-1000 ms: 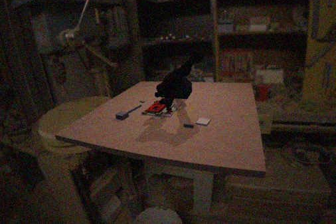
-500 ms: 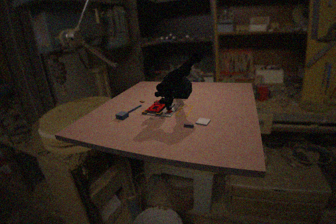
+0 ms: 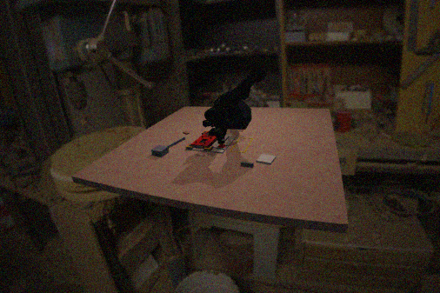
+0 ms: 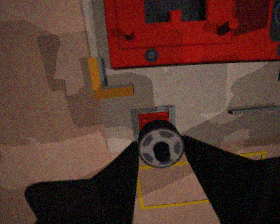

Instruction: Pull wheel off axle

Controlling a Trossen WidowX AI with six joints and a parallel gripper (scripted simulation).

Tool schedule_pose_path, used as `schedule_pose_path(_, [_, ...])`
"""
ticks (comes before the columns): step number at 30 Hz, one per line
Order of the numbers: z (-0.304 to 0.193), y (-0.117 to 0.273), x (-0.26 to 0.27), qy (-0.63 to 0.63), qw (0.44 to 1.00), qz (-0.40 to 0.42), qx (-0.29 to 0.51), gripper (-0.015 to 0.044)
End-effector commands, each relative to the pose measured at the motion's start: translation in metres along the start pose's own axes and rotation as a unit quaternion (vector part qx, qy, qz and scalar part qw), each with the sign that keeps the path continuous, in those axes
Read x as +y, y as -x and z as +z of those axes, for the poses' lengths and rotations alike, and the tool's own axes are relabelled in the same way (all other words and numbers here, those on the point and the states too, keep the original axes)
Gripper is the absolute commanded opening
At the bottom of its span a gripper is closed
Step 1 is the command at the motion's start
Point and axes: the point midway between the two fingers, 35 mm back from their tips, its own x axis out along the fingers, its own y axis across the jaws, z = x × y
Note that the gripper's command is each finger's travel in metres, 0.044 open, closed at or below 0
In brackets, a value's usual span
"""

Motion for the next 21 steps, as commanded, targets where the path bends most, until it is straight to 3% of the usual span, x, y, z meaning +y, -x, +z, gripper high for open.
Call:
schedule_pose_path(1, [0.0012, 0.0066, 0.0, -0.004, 1.0, 0.003, 0.0, 0.0])
schedule_pose_path(21, [0.0014, 0.0132, 0.0, -0.004, 1.0, 0.004, 0.0, 0.0])
